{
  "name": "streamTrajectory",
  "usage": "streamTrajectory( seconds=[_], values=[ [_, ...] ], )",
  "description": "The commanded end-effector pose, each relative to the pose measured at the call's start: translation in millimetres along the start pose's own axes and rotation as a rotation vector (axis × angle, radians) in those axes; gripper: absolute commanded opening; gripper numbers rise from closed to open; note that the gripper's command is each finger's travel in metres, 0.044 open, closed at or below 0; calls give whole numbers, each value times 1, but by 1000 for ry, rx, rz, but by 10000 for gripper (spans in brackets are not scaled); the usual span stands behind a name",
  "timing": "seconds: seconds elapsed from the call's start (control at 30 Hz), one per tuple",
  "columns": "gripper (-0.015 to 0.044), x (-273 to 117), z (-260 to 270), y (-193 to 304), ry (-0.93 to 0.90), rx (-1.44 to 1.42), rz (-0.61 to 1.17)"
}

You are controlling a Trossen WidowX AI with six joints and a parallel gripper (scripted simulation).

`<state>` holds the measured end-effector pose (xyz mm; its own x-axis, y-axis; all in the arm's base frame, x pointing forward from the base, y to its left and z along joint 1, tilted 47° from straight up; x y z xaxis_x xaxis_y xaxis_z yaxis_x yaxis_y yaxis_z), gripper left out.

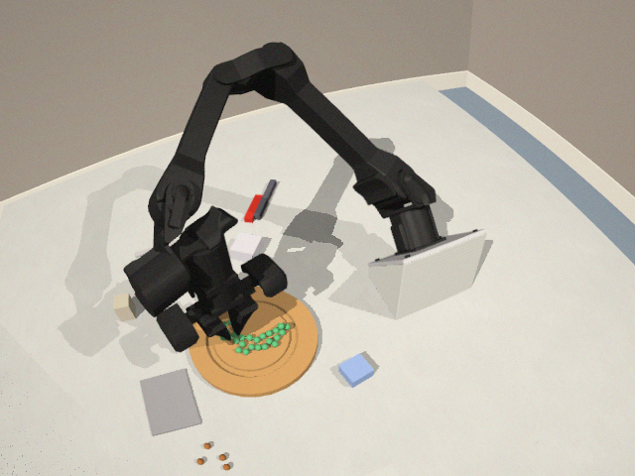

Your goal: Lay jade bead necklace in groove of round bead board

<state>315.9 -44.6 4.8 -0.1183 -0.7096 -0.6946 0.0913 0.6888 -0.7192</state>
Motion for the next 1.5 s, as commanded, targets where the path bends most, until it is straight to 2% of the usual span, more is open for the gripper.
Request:
streamTrajectory(
  seconds=[0.0,0.37,0.93,1.47],
  values=[
    [0,2,11,4,3,-2,-6],
    [0,6,15,5,3,-2,-6],
    [440,2,15,5,3,-2,-6],
    [440,2,15,5,3,-2,-6]
  ],
)
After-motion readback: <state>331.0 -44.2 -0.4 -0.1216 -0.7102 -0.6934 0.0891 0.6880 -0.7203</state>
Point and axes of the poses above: the point midway between the two fingers, 35 mm back from their tips, its own x axis out along the fingers, its own z axis across the jaws, y = z × x, the point moved 2 cm from there along -x, back along the fingers, and after that the axes turned 14 degrees about x, right-handed, at the moved point
